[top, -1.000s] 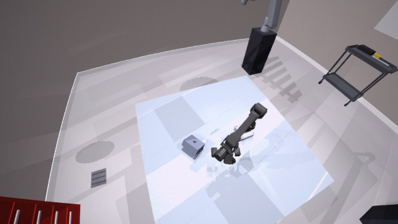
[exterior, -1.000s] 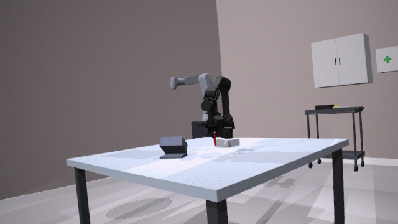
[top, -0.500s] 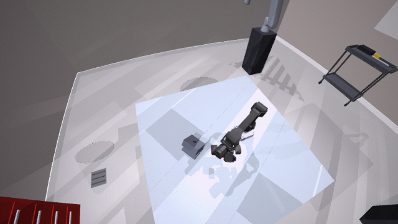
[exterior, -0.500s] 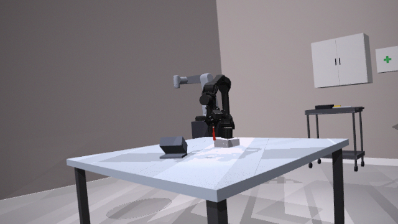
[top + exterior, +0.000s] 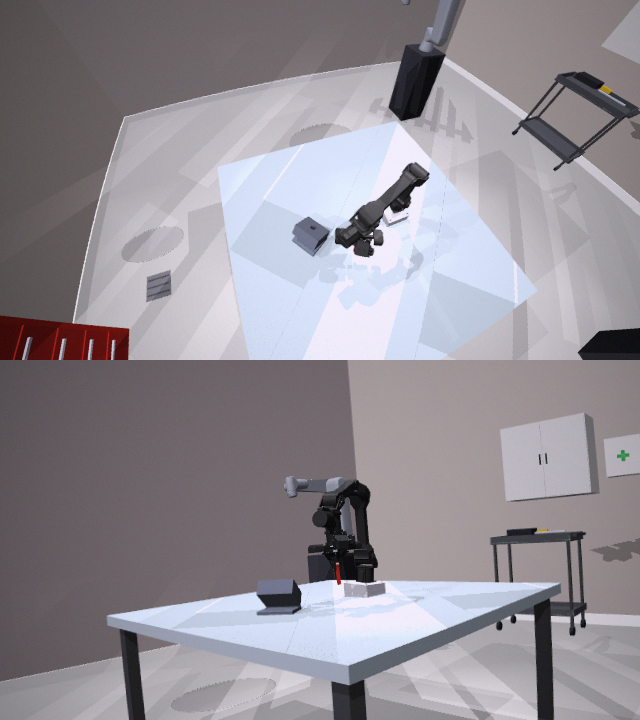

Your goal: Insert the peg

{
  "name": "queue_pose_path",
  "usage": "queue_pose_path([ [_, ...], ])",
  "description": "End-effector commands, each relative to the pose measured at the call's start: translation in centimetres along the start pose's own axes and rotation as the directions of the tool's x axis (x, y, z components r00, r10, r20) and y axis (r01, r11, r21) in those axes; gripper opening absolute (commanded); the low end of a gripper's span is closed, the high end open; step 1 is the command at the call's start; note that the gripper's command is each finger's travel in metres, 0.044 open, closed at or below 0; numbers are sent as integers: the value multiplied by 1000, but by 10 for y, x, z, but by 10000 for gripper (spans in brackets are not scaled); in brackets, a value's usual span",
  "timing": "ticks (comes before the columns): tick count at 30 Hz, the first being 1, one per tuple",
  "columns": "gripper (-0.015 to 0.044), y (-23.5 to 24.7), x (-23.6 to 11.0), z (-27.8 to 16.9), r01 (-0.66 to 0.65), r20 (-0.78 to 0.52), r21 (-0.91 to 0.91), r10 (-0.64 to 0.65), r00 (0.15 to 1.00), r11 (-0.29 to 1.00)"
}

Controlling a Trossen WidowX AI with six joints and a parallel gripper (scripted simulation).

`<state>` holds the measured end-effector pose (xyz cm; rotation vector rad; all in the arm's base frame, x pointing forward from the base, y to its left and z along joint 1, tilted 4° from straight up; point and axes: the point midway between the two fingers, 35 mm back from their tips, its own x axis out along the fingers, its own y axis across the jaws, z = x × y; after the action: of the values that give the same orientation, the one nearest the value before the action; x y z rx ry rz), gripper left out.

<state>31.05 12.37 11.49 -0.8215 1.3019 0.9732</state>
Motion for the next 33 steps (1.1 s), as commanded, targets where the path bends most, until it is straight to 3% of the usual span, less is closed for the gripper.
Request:
queue_pose_path([
  [1, 0, -5, -3, -2, 2, 17, 13, -2, 1000, 1000],
  [33, 0, -43, -16, -28, 10, 103, 154, -26, 994, 988],
])
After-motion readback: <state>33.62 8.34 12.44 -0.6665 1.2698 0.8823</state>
